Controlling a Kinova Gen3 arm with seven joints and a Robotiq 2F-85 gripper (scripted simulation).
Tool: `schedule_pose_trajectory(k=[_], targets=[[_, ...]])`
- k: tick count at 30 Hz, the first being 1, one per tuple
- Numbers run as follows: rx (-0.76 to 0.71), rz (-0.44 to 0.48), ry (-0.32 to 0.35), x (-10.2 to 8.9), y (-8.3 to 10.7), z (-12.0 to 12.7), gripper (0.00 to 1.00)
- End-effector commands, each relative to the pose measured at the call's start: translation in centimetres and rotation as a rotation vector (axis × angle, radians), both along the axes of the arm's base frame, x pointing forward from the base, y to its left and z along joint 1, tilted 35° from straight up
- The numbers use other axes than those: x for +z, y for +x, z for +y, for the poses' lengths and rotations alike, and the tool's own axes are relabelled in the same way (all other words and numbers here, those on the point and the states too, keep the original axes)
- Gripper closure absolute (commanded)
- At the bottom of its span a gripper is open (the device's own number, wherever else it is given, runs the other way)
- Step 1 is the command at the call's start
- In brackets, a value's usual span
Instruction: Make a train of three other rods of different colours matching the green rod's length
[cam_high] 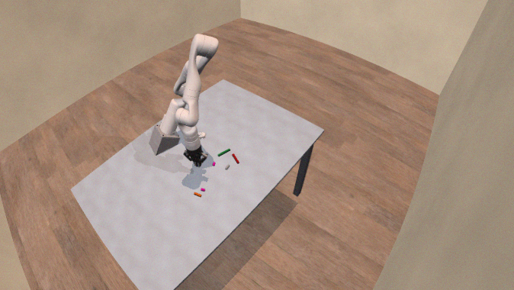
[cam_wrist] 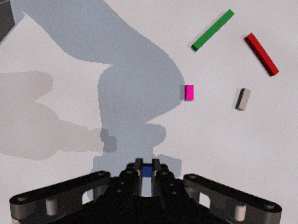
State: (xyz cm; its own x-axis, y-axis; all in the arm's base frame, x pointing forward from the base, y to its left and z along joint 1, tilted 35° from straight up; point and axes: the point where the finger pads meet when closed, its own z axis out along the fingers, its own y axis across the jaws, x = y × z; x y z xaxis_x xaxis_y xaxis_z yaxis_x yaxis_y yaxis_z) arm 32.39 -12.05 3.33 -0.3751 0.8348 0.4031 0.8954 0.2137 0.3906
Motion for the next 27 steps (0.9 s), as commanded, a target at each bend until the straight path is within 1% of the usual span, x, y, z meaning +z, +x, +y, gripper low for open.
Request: schedule_pose_trajectory(k=[1, 7, 9, 15, 19, 27], targets=[[0.005, 0.010, 0.015, -1.2, -0.1, 1.0, 0.95], [0.005, 0.010, 0.015, -3.4, 0.5, 2.4, 0.95], [0.005, 0.010, 0.015, -3.4, 0.5, 2.4, 0.95], [0.005, 0.010, 0.015, -4.7, 0.9, 3.3, 0.95], [0.005, 0.010, 0.015, -5.1, 1.0, 3.5, 0.95], [0.005, 0.010, 0.015, -5.1, 1.0, 3.5, 0.95]])
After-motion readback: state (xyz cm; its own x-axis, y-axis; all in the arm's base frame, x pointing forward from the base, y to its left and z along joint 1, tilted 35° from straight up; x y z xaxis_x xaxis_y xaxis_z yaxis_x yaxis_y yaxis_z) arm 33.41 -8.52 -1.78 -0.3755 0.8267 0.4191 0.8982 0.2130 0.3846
